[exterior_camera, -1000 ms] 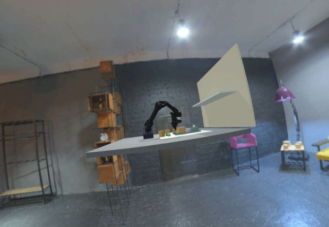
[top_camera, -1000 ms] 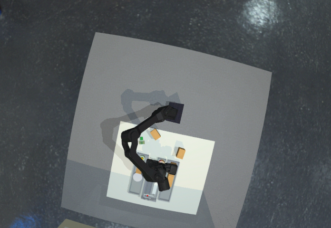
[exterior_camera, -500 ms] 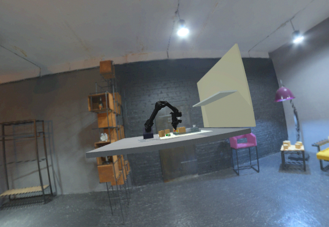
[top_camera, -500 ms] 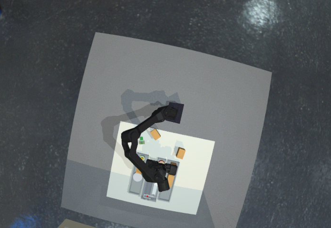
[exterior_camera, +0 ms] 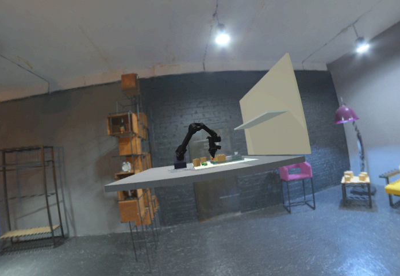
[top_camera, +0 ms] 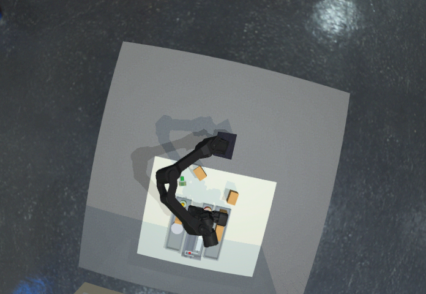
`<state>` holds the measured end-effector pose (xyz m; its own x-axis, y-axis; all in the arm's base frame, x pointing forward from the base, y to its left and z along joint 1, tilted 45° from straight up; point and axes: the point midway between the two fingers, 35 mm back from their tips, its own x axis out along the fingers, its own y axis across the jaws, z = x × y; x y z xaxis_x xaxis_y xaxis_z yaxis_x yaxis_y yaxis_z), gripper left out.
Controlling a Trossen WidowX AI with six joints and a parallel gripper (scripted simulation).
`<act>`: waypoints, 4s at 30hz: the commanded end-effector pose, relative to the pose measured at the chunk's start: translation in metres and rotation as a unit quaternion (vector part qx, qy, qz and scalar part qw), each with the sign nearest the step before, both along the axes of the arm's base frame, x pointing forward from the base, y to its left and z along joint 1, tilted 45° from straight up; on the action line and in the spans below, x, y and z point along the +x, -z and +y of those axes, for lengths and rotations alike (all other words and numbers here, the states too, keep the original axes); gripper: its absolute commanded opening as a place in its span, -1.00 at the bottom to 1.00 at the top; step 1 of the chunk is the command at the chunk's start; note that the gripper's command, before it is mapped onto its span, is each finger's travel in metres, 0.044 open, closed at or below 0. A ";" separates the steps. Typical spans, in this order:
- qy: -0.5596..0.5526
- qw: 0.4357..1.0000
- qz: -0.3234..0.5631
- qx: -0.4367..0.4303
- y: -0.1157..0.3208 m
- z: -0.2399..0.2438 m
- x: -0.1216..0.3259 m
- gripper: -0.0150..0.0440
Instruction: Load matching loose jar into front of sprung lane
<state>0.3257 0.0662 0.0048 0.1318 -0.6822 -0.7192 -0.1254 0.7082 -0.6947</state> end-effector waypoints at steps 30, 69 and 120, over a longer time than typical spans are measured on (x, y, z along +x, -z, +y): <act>-0.003 1.000 -0.011 -0.002 -0.002 0.000 0.009 -0.49; -0.003 1.000 -0.011 -0.003 0.008 -0.010 0.010 -0.49; -0.003 1.000 -0.011 -0.003 0.015 -0.017 0.010 -0.49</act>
